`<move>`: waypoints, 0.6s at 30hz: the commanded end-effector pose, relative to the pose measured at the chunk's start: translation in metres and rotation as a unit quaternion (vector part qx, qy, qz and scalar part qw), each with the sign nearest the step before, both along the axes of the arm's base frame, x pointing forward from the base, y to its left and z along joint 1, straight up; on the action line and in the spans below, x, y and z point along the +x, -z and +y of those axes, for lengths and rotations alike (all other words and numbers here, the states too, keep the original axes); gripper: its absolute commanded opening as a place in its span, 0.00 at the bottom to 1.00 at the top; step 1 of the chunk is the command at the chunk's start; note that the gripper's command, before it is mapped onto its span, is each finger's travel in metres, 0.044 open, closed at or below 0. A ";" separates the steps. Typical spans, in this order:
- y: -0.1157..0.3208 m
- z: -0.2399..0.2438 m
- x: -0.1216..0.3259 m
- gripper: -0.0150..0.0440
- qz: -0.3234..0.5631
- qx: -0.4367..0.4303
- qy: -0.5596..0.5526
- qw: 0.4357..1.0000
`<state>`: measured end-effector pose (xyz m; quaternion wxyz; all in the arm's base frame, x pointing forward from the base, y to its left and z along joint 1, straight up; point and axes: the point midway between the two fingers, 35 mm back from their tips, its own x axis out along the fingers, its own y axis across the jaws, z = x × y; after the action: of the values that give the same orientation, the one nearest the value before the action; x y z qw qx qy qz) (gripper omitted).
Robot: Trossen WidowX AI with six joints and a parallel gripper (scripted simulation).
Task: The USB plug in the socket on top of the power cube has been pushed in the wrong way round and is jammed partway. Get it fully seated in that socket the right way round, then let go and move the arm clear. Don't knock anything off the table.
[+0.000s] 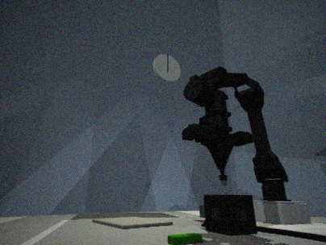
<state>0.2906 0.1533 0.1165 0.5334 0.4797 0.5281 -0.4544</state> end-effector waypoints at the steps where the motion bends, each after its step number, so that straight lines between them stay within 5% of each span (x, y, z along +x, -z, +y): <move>1: 0.000 0.000 0.000 0.25 0.000 -0.001 -0.001 1.000; 18: 0.002 -0.001 0.000 0.25 -0.001 -0.005 -0.004 1.000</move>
<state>0.2906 0.1530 0.1151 0.5342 0.4782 0.5285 -0.4546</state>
